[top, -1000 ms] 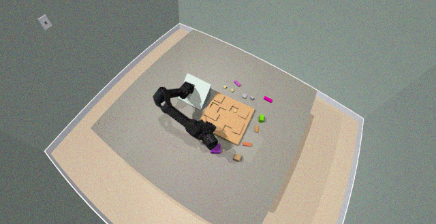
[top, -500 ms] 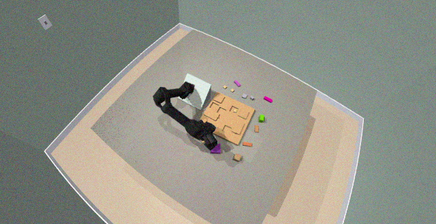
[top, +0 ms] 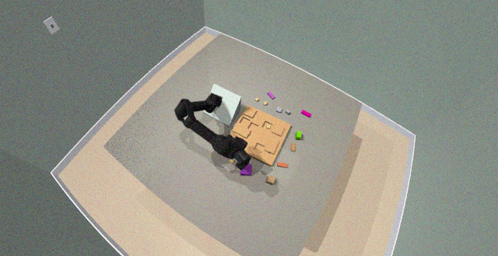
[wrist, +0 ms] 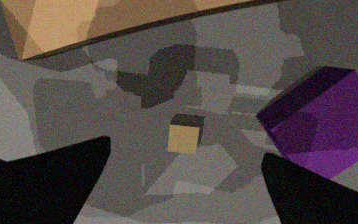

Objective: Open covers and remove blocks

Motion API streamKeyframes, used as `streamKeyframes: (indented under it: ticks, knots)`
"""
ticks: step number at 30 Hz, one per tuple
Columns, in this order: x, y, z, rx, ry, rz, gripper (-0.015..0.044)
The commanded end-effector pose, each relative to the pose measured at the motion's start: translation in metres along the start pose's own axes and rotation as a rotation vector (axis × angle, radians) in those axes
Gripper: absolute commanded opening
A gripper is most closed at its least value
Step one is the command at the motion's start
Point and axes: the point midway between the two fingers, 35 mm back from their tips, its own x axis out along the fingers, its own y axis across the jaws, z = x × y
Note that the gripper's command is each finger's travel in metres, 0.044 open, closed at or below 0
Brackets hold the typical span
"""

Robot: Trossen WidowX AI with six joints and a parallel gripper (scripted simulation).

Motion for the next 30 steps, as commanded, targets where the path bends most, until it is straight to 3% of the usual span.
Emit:
streamKeyframes:
  ticks: [1, 13, 30]
  knots:
    - [-0.014, 0.0, -0.001, 0.007, 0.002, -0.001, 0.044]
    - [-0.046, 0.003, -0.002, -0.001, 0.004, 0.001, 0.044]
    - [-0.044, -0.023, 0.084, 0.649, -0.035, 0.021, 0.0]
